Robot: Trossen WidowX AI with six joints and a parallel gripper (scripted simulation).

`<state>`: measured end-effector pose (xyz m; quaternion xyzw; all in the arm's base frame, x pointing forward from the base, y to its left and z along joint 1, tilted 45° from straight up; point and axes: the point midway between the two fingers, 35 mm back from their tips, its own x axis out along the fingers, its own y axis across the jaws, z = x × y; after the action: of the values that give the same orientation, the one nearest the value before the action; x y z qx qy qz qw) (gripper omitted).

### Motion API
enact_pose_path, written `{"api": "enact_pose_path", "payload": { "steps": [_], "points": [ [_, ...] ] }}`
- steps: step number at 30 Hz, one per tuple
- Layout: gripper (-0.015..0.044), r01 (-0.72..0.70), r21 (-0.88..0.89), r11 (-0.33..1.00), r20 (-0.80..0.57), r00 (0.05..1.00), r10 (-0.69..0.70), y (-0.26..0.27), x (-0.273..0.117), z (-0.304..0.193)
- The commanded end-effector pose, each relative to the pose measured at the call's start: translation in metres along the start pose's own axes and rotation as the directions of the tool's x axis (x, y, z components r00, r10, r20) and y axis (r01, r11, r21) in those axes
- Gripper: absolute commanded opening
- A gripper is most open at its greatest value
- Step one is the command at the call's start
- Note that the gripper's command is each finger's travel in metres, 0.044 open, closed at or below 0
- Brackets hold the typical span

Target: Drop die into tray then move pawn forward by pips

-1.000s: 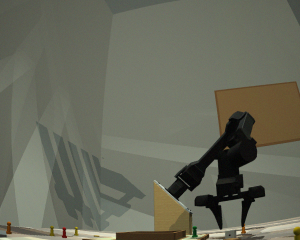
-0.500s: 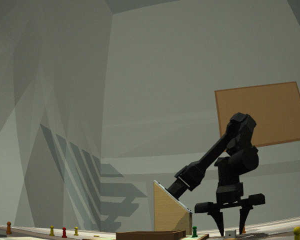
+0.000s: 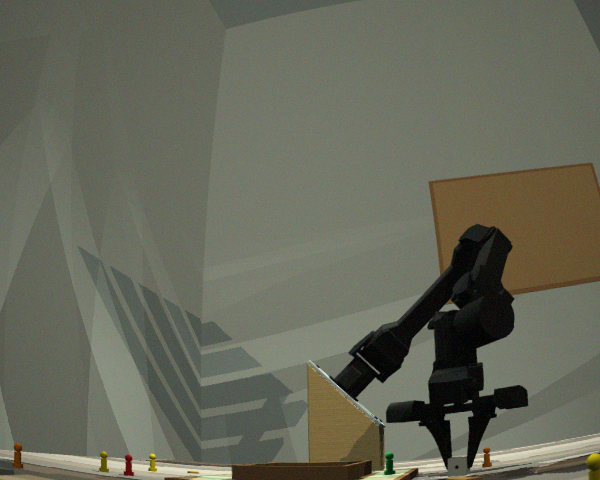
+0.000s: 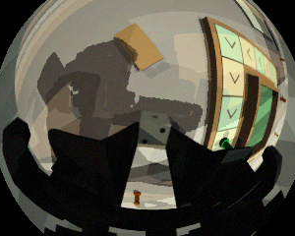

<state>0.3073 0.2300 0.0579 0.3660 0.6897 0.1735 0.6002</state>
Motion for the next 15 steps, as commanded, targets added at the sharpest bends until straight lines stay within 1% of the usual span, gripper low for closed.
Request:
{"api": "enact_pose_path", "payload": {
  "steps": [1,13,15],
  "points": [
    [0.0000,-0.004,-0.008,1.000,0.011,1.000,0.004,0.003,-0.023,0.007],
    [0.0000,-0.003,-0.008,1.000,0.012,1.000,0.004,0.004,-0.106,0.010],
    [0.0000,-0.005,-0.007,1.000,0.011,1.000,0.005,0.004,-0.115,0.009]
  ]
}}
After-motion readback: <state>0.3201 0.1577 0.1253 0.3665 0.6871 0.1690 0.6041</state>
